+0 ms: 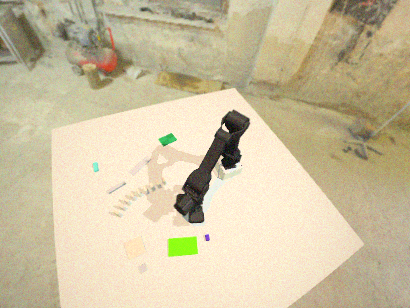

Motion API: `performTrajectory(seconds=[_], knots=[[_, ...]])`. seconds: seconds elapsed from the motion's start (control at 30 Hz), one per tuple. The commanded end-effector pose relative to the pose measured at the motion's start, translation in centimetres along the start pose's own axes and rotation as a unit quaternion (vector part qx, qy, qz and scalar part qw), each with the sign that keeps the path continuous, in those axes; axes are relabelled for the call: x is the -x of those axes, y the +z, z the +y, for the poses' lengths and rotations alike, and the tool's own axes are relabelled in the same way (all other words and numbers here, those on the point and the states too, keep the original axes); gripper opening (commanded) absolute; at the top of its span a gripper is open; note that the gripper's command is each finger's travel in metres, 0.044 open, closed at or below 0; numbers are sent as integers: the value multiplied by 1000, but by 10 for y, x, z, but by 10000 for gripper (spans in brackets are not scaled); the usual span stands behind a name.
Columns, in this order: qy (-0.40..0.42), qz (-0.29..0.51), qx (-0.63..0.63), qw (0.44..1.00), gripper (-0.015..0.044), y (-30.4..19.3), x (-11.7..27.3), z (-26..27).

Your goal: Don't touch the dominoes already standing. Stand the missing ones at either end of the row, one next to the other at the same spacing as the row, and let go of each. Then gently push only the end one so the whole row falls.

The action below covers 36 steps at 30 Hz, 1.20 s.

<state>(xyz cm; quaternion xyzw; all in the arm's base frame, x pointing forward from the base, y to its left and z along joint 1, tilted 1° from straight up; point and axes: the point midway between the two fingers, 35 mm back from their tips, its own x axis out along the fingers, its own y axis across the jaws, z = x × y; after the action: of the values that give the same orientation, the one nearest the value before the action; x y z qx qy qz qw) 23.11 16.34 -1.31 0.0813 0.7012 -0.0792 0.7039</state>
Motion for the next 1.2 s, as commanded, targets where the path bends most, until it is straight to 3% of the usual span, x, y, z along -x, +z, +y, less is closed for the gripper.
performTrajectory(seconds=[0.0,0.13,0.4,0.67,0.97,1.17], knots=[[-1,-2,-2,1000,107,1,0,0],[-1,-2,-2,1000,107,2,10,2],[0,0,0,1000,107,0,132,1],[0,-1,12,1000,107,8,135,-5],[-6,-5,172,985,107,93,137,-103],[-9,-5,234,972,107,114,138,-152]])
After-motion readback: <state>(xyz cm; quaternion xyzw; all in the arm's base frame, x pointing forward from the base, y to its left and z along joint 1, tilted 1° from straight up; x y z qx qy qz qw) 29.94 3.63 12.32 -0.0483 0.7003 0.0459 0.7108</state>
